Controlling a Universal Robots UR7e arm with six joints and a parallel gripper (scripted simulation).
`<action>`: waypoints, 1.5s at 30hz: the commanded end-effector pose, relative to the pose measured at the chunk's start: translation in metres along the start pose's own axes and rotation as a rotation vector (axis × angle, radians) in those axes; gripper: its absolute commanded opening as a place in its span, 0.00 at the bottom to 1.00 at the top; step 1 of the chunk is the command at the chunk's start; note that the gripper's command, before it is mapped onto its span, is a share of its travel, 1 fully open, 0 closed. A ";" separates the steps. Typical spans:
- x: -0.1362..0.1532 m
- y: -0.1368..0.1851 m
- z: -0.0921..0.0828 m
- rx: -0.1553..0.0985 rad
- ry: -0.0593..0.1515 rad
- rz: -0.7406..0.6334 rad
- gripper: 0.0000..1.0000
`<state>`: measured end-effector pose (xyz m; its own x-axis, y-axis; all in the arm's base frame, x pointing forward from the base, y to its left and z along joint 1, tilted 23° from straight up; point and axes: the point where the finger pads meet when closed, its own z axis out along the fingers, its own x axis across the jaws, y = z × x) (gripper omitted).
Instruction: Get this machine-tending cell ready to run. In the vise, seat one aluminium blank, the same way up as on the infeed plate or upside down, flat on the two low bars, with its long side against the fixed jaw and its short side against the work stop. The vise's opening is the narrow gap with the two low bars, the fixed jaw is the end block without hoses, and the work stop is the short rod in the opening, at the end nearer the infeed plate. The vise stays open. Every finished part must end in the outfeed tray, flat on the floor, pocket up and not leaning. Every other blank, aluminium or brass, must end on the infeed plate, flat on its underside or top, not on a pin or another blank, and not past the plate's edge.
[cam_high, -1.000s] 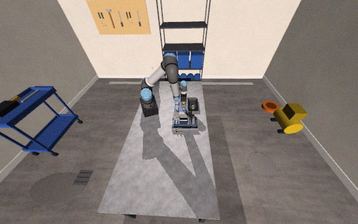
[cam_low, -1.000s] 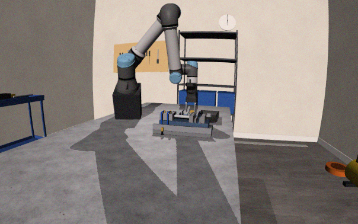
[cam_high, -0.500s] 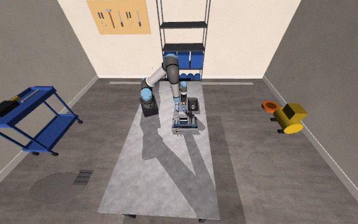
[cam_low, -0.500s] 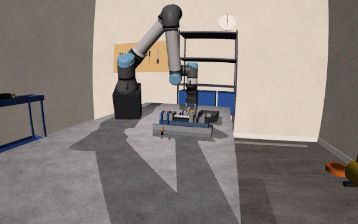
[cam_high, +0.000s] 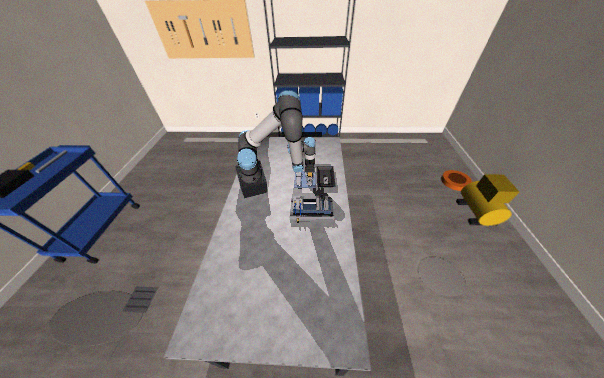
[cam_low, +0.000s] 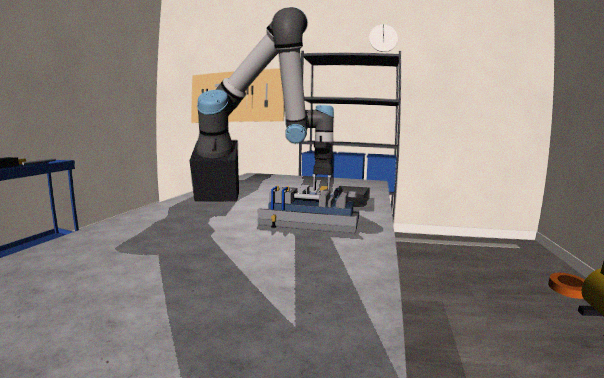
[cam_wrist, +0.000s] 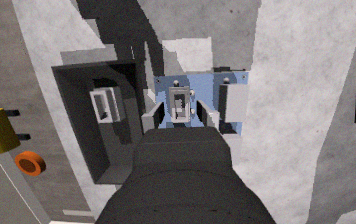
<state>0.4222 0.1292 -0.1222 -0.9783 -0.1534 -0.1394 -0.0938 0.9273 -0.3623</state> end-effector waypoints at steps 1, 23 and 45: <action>0.000 0.000 0.000 0.000 -0.001 0.000 1.00; 0.000 0.000 0.000 0.000 -0.001 0.000 1.00; 0.000 0.000 0.003 0.000 -0.001 0.000 1.00</action>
<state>0.4228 0.1283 -0.1247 -0.9783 -0.1534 -0.1394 -0.0938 0.9273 -0.3623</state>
